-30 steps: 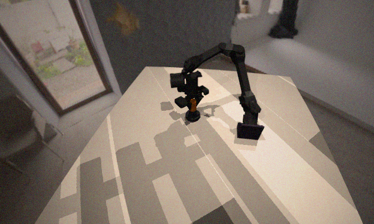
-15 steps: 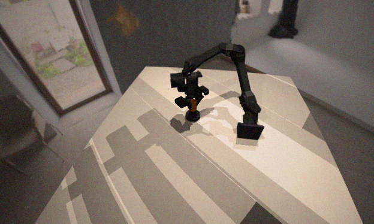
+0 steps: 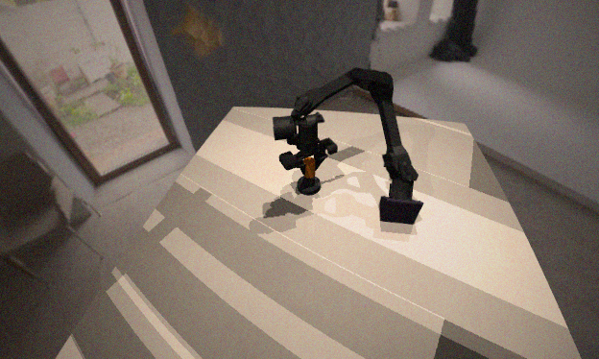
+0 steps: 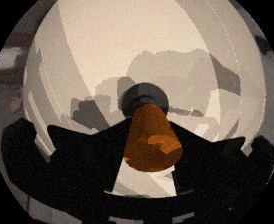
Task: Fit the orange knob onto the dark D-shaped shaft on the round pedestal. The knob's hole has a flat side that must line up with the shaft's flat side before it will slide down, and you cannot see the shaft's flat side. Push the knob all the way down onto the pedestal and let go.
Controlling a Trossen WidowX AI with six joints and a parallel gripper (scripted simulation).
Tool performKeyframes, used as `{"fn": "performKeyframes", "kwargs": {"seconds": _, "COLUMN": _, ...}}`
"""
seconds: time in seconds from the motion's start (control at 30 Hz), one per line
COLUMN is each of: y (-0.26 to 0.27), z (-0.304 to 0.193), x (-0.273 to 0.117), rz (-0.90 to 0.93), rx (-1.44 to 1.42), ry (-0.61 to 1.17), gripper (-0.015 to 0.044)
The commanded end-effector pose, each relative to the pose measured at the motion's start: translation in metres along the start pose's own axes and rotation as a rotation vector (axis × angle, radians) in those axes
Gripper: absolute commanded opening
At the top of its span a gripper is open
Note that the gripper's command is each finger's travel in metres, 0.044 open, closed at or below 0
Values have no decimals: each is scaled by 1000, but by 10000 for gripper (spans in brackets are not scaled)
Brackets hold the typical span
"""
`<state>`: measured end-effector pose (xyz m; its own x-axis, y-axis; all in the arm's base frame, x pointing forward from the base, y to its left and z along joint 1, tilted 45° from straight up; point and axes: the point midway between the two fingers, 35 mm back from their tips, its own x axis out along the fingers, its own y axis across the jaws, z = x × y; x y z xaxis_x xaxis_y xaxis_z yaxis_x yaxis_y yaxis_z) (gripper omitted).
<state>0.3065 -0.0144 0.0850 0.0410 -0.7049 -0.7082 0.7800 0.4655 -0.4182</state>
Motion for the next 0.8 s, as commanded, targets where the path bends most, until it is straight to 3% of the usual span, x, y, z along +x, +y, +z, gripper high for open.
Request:
{"fn": "performKeyframes", "kwargs": {"seconds": 0.0, "y": 3, "z": 2, "x": 0, "rz": 6, "rx": 25, "ry": 1, "gripper": 0}}
{"fn": "performKeyframes", "kwargs": {"seconds": 0.77, "y": 0, "z": 0, "x": 0, "rz": 5, "rx": 25, "ry": 1, "gripper": 0}}
